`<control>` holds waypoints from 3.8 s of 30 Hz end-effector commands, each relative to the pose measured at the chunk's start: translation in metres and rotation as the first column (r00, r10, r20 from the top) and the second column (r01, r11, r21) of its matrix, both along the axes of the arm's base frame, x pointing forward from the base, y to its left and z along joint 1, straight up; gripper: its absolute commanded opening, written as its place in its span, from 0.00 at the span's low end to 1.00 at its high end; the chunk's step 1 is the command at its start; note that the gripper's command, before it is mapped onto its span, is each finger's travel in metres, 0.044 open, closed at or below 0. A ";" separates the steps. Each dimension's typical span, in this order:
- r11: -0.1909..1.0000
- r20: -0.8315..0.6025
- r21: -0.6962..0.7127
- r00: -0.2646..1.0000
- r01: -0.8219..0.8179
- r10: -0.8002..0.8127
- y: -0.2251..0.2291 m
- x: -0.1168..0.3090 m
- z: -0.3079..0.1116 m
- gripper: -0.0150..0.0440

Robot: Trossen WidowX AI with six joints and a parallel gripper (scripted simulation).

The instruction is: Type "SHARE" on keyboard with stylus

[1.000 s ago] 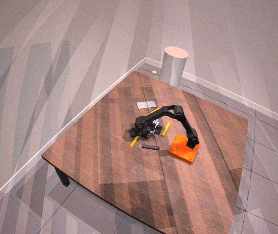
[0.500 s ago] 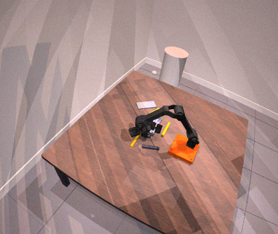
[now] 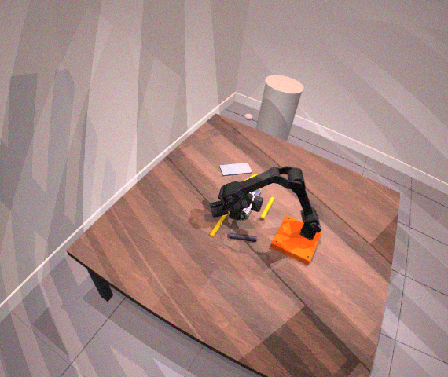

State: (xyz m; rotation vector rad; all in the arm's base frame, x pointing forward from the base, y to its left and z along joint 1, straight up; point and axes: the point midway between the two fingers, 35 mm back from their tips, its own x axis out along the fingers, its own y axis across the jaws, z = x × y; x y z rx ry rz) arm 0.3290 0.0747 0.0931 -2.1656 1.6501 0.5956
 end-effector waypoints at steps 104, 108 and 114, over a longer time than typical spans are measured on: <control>0.907 0.009 -0.032 0.908 -0.419 0.419 0.024 -0.018 -0.029 0.39; 0.907 0.009 -0.032 0.908 -0.419 0.419 0.024 -0.018 -0.031 0.39; 0.907 0.009 -0.032 0.908 -0.419 0.419 0.024 -0.018 -0.033 0.39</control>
